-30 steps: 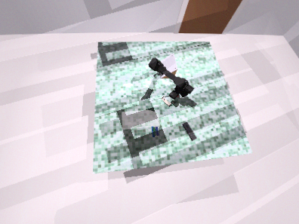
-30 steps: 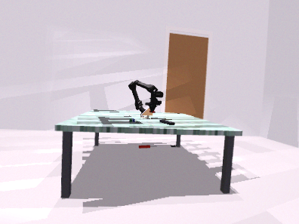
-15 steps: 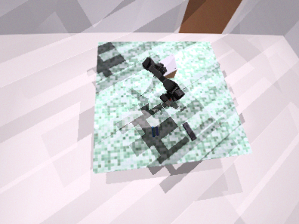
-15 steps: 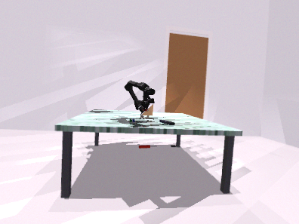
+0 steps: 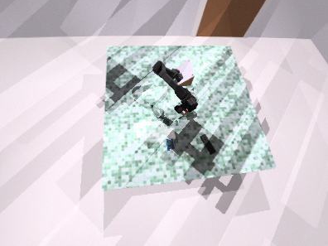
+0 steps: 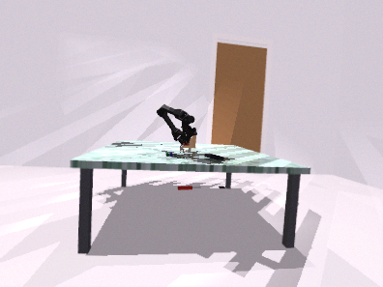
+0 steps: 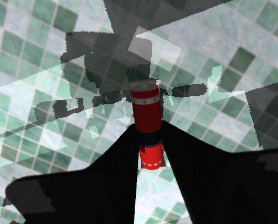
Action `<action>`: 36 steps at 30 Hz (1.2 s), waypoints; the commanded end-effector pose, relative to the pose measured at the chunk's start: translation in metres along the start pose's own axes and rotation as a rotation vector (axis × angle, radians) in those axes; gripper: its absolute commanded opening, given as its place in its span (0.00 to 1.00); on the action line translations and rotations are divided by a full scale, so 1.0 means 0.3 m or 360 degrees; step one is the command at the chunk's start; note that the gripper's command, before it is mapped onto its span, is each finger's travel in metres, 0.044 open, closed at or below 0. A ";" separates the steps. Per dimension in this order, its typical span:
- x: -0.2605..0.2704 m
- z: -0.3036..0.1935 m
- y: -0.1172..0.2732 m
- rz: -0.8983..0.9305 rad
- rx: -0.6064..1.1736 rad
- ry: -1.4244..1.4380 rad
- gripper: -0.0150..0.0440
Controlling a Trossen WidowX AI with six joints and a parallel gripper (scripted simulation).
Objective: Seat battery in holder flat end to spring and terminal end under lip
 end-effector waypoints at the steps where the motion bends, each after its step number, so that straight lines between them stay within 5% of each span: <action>1: -0.003 -0.015 -0.019 0.0004 -0.0077 0.0007 0.35; 36: -0.009 -0.083 -0.081 0.0028 -0.0402 0.0016 0.35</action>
Point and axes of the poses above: the point midway between the two fingers, 35 mm back from their tips, its own y axis back along the fingers, its own x axis across the jaws, z = x × y, the point moved 6 cm from there along y, back along the fingers
